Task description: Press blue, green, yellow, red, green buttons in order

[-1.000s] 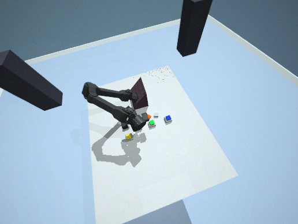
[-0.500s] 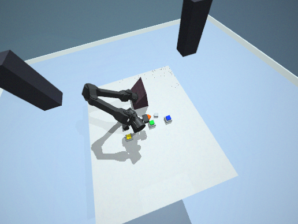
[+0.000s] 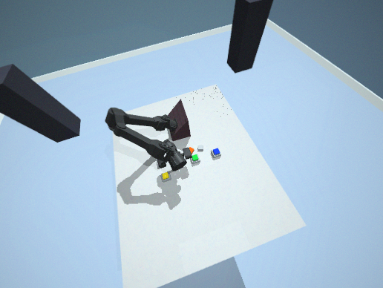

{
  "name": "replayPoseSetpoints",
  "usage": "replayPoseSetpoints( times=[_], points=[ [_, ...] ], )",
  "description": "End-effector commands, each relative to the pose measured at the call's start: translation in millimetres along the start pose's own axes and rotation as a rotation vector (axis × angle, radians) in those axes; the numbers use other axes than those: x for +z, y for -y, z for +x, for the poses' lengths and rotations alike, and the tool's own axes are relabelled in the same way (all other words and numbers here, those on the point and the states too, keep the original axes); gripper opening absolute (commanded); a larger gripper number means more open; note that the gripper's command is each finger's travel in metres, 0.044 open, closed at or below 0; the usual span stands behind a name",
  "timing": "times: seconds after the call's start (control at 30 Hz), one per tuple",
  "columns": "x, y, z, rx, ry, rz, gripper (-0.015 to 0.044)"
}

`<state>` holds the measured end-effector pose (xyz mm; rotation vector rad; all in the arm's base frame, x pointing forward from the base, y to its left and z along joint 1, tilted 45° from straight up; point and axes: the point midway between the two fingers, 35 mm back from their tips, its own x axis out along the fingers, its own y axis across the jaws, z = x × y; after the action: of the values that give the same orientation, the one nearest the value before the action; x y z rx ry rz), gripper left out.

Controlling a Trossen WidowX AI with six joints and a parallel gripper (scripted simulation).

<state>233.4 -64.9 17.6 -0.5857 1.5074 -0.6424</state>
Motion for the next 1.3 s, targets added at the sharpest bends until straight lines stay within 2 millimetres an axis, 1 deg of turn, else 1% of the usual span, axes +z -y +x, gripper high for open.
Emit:
replayPoseSetpoints(
  times=[0.0, 0.2, 0.27, 0.33, 0.5, 0.53, 0.63, 0.67, 0.7, 0.9, 0.93, 0.97, 1.13, 1.17, 1.2, 1.27],
  points=[
    [-2, 1, 2, -0.005, -0.006, -0.006, 0.002],
    [-2, 1, 2, -0.005, -0.006, -0.006, 0.002],
    [0, 0, -10, 0.0, -0.002, -0.002, 0.002],
    [-1, 0, -30, -0.003, -0.006, -0.005, 0.002],
    [-1, 0, -35, -0.003, -0.006, -0.006, 0.002],
    [0, 0, -42, -0.001, -0.006, -0.006, 0.002],
    [0, -1, -83, 0.0, -0.007, -0.007, 0.002],
    [-1, 0, -91, 0.0, -0.007, -0.007, 0.002],
    [-1, 0, -94, -0.001, -0.007, -0.007, 0.002],
    [-1, -3, -94, 0.0, -0.007, -0.008, 0.002],
    [1, -10, -95, 0.002, -0.007, -0.011, 0.002],
    [3, -21, -96, 0.006, -0.006, -0.017, 0.002],
    [7, -94, -96, 0.01, -0.006, -0.013, 0.002],
    [7, -105, -96, 0.008, -0.005, -0.009, 0.002],
    [6, -112, -95, 0.007, -0.005, -0.006, 0.002],
    [6, -114, -95, 0.007, -0.005, -0.005, 0.002]
  ],
)
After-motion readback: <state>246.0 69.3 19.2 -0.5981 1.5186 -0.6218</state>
